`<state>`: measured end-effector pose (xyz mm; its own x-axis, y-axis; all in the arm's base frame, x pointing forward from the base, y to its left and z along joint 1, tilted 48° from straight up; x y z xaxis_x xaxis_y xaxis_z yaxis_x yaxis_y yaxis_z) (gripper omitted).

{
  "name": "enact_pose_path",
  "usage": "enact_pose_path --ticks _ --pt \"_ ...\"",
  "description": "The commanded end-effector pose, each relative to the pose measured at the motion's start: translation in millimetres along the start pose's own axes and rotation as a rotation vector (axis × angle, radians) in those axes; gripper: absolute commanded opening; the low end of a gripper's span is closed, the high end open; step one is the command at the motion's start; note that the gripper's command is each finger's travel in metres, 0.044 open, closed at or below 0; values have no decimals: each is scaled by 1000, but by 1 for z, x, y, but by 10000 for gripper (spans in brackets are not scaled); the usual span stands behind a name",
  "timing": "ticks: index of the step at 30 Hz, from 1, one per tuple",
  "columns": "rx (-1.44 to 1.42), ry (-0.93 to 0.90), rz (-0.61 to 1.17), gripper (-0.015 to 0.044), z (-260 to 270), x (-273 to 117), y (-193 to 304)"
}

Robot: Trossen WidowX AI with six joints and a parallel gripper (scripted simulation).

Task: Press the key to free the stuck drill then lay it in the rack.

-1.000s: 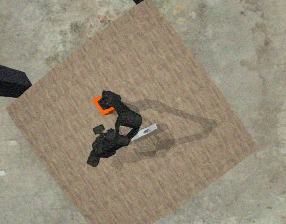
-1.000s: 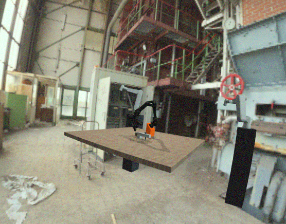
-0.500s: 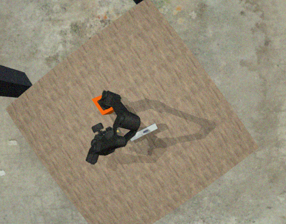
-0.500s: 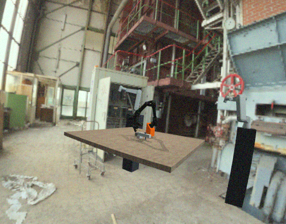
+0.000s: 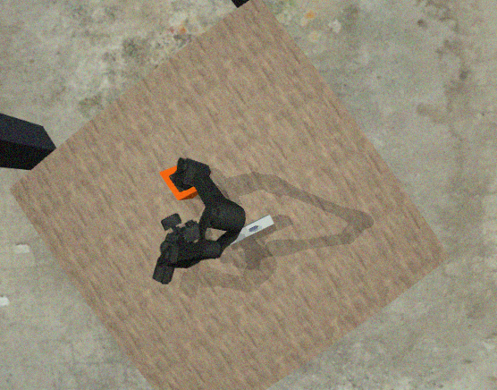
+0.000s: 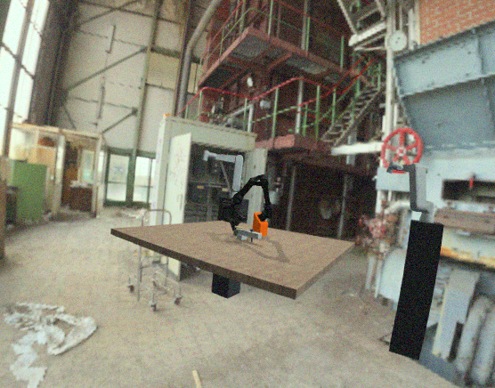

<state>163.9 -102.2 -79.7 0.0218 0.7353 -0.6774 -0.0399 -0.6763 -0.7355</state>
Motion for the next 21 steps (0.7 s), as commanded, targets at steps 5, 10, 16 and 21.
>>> enact_pose_path --ticks 5,10,16,21 --pt "5 5 -3 0 0 10 0" --pt "5 5 -4 0 0 17 0" --pt "0 3 -1 53 -1 18 0" --pt "0 3 -1 184 -1 18 0"
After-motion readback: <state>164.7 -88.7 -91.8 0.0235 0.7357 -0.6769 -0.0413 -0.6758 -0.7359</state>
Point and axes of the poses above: the point midway between the two fingers, 35 mm back from their tips, its own x axis out along the fingers, its own z axis across the jaws, y = z × x, the point moved 9 cm from there along -x, back along the fingers, and after that the axes turned 6 degrees about -x, right-handed, at the moved point
